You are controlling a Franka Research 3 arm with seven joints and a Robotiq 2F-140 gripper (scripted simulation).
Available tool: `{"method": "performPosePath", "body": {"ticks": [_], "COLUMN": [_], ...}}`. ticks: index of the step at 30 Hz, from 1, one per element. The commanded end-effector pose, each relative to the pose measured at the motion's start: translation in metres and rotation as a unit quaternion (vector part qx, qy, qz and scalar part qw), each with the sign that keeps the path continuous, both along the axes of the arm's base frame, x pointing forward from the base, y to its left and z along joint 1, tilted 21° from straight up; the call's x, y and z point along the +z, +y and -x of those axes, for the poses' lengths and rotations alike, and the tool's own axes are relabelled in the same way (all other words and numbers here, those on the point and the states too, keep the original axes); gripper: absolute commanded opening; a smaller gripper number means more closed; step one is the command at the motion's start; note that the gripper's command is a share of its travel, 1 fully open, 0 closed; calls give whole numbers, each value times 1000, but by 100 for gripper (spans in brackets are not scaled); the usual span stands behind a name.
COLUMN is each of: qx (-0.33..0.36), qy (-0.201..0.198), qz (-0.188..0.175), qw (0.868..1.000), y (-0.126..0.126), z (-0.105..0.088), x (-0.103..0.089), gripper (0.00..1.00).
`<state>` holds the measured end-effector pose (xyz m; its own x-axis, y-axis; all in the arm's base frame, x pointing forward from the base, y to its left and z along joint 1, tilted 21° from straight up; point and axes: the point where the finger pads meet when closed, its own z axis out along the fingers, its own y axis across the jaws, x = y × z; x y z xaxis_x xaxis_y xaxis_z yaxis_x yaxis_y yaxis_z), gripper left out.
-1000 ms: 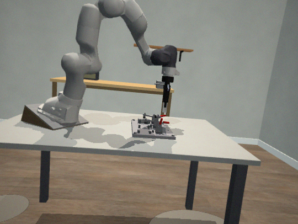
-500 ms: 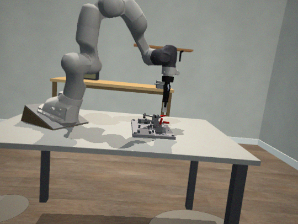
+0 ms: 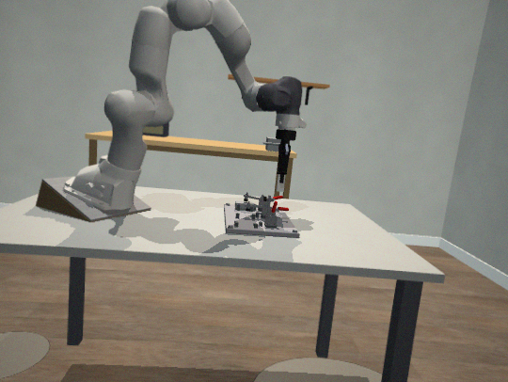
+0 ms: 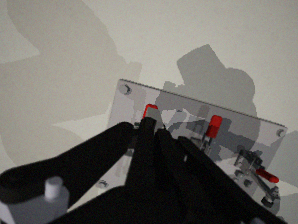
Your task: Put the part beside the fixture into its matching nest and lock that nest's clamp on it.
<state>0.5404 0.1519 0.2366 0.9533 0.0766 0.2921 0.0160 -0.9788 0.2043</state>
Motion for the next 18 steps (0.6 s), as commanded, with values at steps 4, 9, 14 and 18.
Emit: {"method": "performPosePath", "body": {"ticks": [4,9,14,18], "qx": [1,1,1,1], "qy": [1,1,1,1], "qz": [0,0,0,0], "qw": [1000,1000,1000,1000], "y": [0,-1,-2,-2], "z": [1,0,-2,-2], "x": [-2,-6,-12,-13], "gripper": [0,0,0,0]}}
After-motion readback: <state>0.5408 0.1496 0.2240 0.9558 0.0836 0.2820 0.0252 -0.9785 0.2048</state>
